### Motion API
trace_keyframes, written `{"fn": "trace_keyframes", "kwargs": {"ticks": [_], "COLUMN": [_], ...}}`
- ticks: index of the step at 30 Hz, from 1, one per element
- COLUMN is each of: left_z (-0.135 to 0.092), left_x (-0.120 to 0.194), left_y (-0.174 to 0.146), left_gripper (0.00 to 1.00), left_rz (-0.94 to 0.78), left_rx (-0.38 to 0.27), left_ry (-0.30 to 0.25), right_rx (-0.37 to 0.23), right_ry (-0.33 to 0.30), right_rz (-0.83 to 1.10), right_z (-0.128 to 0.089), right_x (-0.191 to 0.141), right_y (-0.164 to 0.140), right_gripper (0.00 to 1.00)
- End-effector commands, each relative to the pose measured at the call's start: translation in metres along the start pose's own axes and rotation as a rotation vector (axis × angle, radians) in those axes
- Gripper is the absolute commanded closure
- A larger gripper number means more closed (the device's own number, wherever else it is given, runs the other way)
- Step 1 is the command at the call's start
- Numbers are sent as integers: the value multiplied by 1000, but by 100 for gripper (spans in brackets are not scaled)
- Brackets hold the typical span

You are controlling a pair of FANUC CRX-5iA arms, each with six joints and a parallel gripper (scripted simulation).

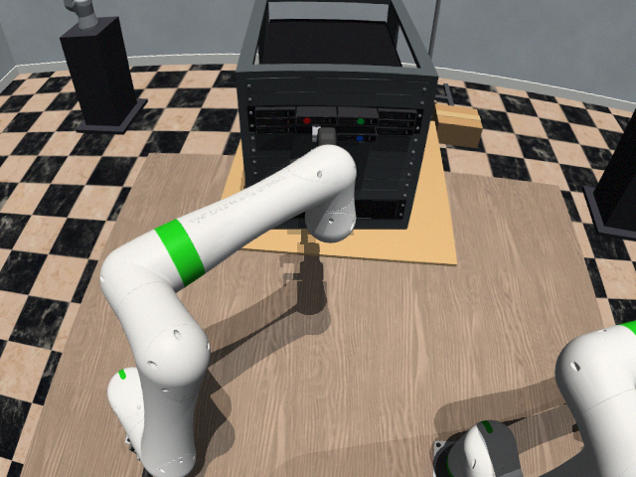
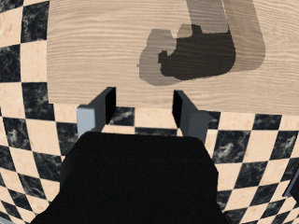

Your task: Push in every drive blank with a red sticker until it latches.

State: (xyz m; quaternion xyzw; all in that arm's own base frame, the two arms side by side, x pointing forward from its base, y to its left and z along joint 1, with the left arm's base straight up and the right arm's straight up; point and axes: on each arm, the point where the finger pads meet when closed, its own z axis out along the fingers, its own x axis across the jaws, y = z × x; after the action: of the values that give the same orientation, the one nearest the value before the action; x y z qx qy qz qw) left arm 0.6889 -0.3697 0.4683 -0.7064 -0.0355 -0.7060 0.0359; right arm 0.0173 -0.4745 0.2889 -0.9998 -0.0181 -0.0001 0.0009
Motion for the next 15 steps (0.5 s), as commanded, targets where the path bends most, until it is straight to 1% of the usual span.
{"fn": "trace_keyframes", "kwargs": {"ticks": [1,3,11,15], "left_z": [-16,-16,-62,-78], "left_x": [2,2,2,2], "left_y": [0,0,0,0], "left_gripper": [100,100,100,100], "left_rz": [-2,-2,-2,-2], "left_rx": [0,0,0,0], "left_ry": [2,2,2,2], "right_rx": [-2,-2,-2,-2], "right_ry": [0,0,0,0], "right_rz": [0,0,0,0], "right_z": [-1,-1,-1,-1], "right_x": [0,0,0,0], "right_y": [0,0,0,0], "right_gripper": [0,0,0,0]}}
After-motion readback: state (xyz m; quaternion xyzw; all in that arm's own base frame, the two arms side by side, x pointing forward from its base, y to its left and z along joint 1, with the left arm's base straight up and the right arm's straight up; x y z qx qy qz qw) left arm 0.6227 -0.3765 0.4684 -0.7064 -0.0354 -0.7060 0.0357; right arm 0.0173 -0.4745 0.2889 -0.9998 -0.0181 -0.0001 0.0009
